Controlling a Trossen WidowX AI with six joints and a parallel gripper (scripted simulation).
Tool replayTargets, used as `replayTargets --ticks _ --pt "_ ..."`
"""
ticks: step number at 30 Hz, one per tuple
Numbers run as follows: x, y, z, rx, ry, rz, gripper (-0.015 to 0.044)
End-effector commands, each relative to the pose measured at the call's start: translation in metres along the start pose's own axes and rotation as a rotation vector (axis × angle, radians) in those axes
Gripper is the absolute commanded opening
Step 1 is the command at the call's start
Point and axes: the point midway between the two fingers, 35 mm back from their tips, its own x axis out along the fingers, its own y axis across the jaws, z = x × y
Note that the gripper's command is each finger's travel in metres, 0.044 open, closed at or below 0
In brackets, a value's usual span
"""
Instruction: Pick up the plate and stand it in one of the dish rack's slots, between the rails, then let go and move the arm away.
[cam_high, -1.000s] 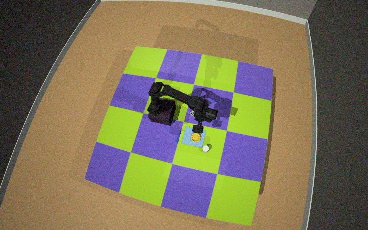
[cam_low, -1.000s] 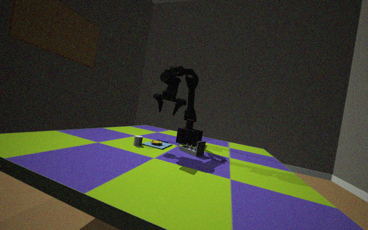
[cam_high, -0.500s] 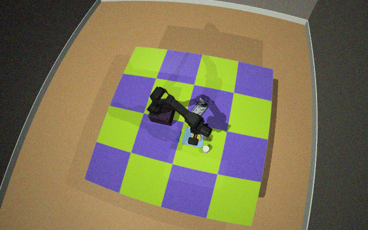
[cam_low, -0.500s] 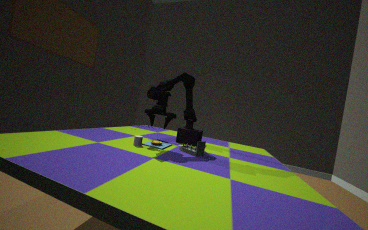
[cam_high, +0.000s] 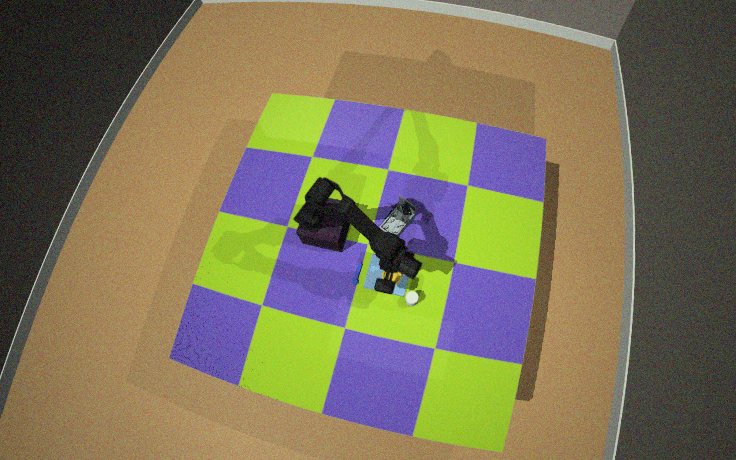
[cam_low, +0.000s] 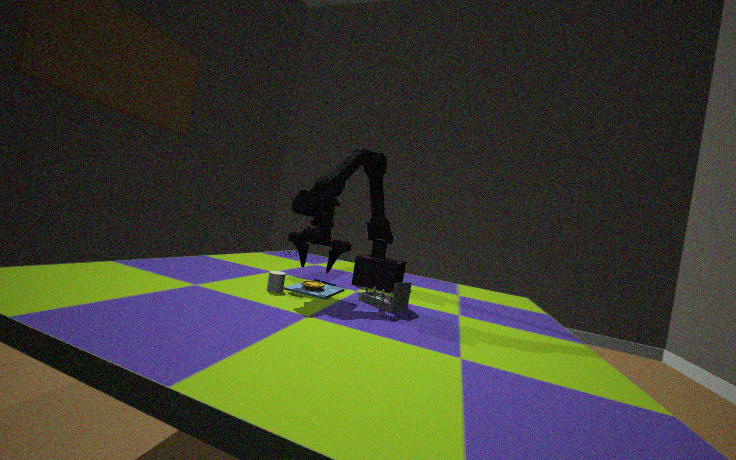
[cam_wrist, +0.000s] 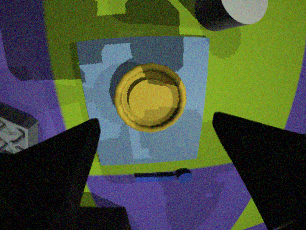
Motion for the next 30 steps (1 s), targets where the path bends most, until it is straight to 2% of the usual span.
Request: replayTargets --ticks 1,30 --pt "0.008 0.001 -0.001 -0.003 0.004 0.006 0.04" --pt "0.054 0.002 0.0 -0.004 0.004 0.006 0.04"
